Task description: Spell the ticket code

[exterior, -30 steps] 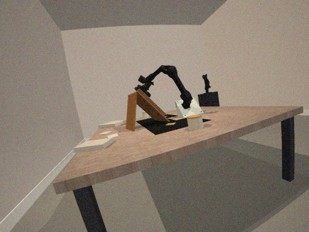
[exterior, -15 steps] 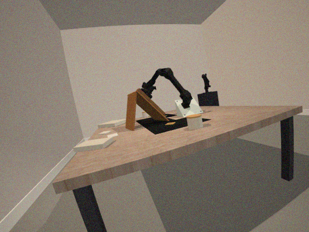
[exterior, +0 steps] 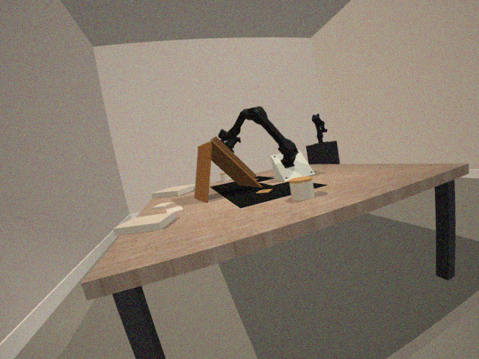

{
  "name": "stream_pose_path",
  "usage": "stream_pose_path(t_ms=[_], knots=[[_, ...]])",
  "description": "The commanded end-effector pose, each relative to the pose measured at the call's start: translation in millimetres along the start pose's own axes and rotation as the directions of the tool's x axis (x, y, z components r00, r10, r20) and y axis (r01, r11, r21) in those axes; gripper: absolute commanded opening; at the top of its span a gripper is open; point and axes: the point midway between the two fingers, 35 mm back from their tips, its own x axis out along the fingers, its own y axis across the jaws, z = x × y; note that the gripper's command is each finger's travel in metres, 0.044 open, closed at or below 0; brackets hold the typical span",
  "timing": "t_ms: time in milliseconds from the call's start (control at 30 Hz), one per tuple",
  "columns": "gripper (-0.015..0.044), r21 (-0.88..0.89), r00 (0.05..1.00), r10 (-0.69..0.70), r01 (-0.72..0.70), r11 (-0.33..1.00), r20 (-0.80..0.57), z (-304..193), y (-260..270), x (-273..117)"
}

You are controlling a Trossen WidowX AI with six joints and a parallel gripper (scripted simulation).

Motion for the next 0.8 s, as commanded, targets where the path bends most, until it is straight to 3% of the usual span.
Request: stream_pose_path(t_ms=[0, 200, 767], knots=[[0.0, 0.005, 1.0, 0.003, -0.003, 1.0, 0.003, -1, 1, 12], [0.0, 0.007, 1.0, 0.008, -0.008, 1.0, 0.009, 0, 3, 28], [0.0, 0.008, 1.0, 0.008, -0.008, 1.0, 0.009, 1, 10, 25]])
